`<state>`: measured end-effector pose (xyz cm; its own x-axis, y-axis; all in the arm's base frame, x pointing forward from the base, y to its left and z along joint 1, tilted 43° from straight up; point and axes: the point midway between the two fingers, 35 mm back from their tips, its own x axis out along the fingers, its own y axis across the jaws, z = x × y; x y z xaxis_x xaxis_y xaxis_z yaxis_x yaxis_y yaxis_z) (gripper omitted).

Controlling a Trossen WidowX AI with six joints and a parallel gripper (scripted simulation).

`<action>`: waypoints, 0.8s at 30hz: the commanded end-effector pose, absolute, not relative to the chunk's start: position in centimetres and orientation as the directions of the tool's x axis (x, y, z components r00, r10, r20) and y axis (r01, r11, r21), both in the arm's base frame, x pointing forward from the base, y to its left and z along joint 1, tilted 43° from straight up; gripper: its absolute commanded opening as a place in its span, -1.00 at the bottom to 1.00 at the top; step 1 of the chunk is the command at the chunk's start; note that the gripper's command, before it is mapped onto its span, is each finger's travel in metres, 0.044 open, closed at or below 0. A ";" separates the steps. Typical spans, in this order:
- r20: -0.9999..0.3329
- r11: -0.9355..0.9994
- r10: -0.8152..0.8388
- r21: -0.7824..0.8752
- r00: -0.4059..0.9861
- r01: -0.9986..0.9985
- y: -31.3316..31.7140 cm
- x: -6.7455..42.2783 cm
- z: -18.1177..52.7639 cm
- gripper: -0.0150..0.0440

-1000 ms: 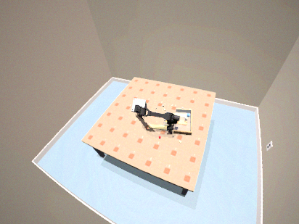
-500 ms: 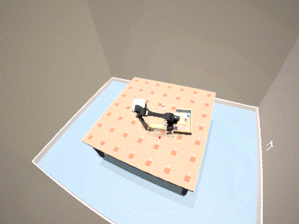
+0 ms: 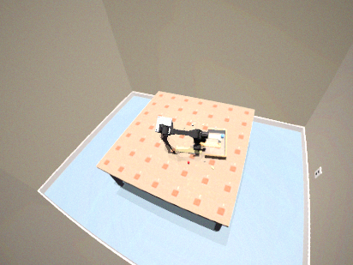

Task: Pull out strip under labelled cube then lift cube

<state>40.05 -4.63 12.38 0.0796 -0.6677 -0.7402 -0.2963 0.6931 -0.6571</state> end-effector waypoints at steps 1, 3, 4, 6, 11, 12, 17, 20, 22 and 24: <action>-0.739 0.692 -0.670 -0.657 0.072 -0.300 -3.9 38.4 12.5 -0.49; -0.738 0.692 -0.671 -0.657 0.071 -0.300 -3.6 37.8 12.7 -0.49; -0.738 0.691 -0.671 -0.657 0.071 -0.300 -3.5 37.8 12.7 -0.49; -0.738 0.692 -0.671 -0.657 0.071 -0.300 -3.5 37.6 12.6 -0.49; -0.739 0.692 -0.670 -0.656 0.070 -0.301 -3.0 36.0 12.3 -0.49; -0.739 0.692 -0.670 -0.656 0.070 -0.301 -2.9 35.6 12.2 -0.49; -0.740 0.693 -0.669 -0.655 0.070 -0.302 -2.6 33.9 11.8 -0.49; -0.740 0.693 -0.669 -0.655 0.069 -0.302 -2.4 32.9 11.5 -0.49; -0.740 0.693 -0.669 -0.655 0.069 -0.303 -2.3 32.2 11.3 -0.49; -0.740 0.693 -0.669 -0.655 0.068 -0.303 -2.2 31.5 11.1 -0.49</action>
